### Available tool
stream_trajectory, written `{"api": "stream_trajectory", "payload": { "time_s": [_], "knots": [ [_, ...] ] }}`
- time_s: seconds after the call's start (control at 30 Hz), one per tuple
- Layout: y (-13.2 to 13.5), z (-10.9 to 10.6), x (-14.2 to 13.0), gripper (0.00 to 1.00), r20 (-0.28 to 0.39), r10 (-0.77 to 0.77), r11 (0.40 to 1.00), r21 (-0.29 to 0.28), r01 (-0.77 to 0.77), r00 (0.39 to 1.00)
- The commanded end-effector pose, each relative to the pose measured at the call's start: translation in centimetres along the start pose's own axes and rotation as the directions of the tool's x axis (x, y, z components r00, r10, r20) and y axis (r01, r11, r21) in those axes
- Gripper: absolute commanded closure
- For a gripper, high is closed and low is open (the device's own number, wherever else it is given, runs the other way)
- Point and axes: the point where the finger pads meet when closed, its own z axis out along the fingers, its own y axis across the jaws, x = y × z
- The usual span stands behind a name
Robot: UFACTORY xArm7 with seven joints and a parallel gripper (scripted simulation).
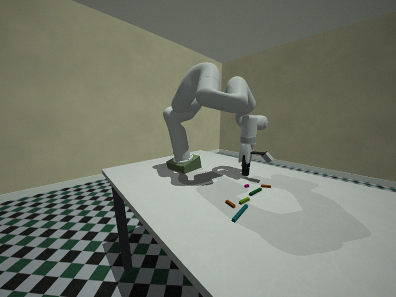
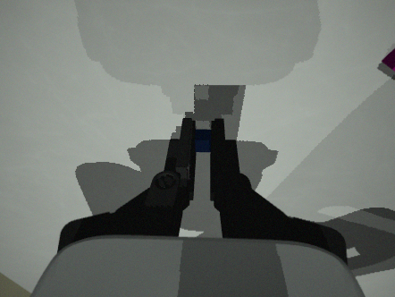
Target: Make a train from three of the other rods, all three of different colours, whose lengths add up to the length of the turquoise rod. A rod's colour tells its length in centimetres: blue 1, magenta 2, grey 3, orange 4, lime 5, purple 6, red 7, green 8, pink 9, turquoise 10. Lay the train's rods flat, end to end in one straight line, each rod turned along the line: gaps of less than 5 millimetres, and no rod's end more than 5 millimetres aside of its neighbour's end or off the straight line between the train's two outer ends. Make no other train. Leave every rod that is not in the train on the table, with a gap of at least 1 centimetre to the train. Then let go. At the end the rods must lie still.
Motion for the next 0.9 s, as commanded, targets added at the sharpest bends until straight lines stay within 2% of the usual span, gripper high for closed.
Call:
{"api": "stream_trajectory", "payload": {
  "time_s": [0.0,0.47,0.87],
  "knots": [
    [-0.1,-0.1,0.1,0.96,-0.003,0.000,1.000,0.001,0.000,1.000],
    [-0.1,0.9,0.1,0.96,-0.003,0.000,1.000,0.001,0.000,1.000],
    [-0.1,1.0,0.1,0.96,-0.003,0.000,1.000,0.001,0.000,1.000]
  ]
}}
